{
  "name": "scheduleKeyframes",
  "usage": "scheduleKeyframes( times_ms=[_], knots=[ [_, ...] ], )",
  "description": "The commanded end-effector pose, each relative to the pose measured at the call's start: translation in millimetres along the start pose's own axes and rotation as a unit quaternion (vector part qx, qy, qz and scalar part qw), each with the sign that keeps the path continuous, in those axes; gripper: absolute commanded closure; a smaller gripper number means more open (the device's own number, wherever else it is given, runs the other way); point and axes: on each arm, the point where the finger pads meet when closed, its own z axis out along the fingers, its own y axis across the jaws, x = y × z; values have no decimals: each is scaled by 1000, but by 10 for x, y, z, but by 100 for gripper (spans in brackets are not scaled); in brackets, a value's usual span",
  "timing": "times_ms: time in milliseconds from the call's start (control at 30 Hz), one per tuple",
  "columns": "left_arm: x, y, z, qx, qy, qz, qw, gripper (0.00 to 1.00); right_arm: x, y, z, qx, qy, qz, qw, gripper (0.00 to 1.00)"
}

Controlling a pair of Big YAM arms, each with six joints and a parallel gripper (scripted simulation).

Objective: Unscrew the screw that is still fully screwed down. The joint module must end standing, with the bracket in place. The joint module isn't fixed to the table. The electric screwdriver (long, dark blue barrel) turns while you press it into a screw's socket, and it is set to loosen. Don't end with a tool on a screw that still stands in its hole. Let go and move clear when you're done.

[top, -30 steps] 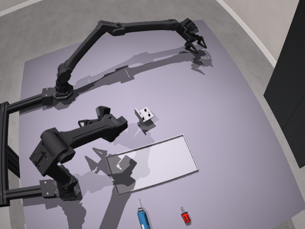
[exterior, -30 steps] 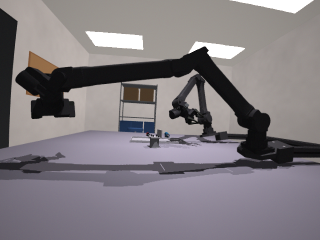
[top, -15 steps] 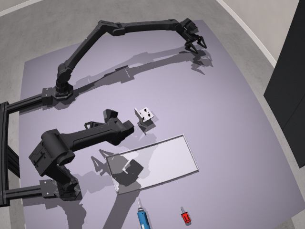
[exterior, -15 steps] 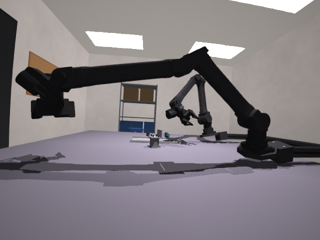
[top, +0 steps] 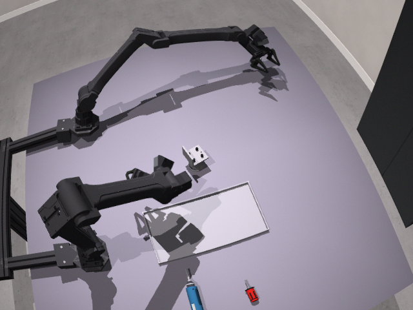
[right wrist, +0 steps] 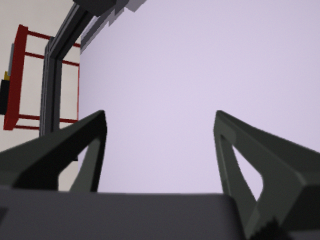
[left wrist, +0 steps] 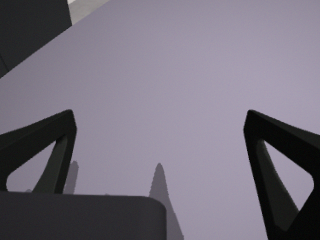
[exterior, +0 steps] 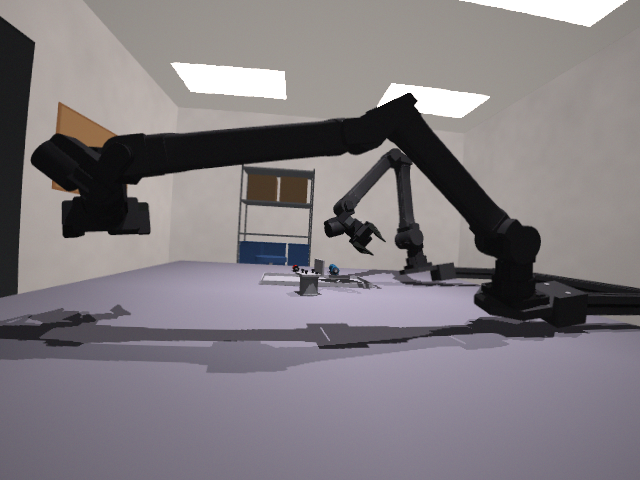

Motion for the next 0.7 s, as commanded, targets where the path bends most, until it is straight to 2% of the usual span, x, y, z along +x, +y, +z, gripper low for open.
scheduleKeyframes(
  times_ms=[0, 67, 133, 300, 433, 600, 667],
  knots=[
    [-245, 51, -77, -9, -10, 20, 1000, 0, -174, -188, -248, 37, -26, 38, 998, 35],
    [-245, 51, -77, -9, -10, 20, 1000, 0, -112, -256, -292, 48, -27, 65, 996, 35],
    [-245, 51, -77, -9, -10, 20, 1000, 0, -163, -346, -405, 65, -33, 83, 994, 35],
    [-245, 51, -77, -9, -10, 20, 1000, 0, -55, -293, -293, 52, -20, 88, 995, 35],
    [-245, 51, -77, -9, -10, 20, 1000, 0, -115, -476, -585, 93, -46, 128, 986, 35],
    [-245, 51, -77, -9, -10, 20, 1000, 0, 37, -665, -719, 119, -53, 197, 972, 35],
    [-245, 51, -77, -9, -10, 20, 1000, 0, 5, -748, -848, 135, -62, 215, 965, 35]
  ],
)
